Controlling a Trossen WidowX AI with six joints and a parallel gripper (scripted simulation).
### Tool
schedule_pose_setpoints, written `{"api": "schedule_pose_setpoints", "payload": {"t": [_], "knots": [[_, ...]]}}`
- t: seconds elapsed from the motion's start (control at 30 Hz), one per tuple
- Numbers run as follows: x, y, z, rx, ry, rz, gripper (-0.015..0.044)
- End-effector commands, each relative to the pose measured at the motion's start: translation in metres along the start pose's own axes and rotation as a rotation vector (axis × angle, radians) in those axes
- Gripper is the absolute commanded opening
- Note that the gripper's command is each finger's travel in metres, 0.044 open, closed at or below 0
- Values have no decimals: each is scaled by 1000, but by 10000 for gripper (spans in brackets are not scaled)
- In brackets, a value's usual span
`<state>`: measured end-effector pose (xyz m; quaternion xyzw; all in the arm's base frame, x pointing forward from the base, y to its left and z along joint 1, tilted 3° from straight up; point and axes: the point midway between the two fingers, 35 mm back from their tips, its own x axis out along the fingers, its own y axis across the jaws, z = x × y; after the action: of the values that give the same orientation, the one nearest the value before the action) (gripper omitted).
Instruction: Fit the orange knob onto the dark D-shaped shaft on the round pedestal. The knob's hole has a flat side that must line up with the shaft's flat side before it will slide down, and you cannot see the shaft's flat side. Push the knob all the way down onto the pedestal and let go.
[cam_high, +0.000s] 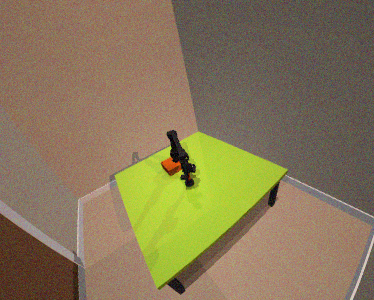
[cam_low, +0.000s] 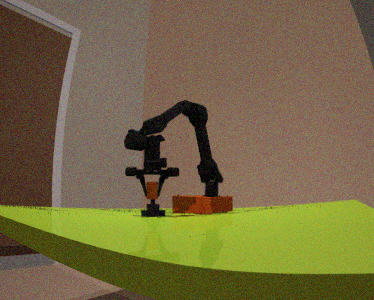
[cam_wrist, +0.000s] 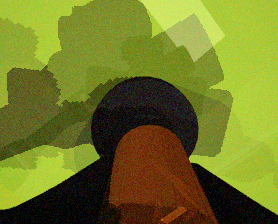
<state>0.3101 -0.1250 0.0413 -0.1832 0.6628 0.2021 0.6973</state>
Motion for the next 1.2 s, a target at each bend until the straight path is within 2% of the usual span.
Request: {"api": "schedule_pose_setpoints", "payload": {"t": [0.0,0.23,0.47,1.17], "knots": [[0,-1,1,-5,-7,-4,0],[-5,1,0,-14,-7,-4,0],[-6,4,-2,-215,-7,-4,0],[-5,5,-3,-269,-6,-5,0]]}}
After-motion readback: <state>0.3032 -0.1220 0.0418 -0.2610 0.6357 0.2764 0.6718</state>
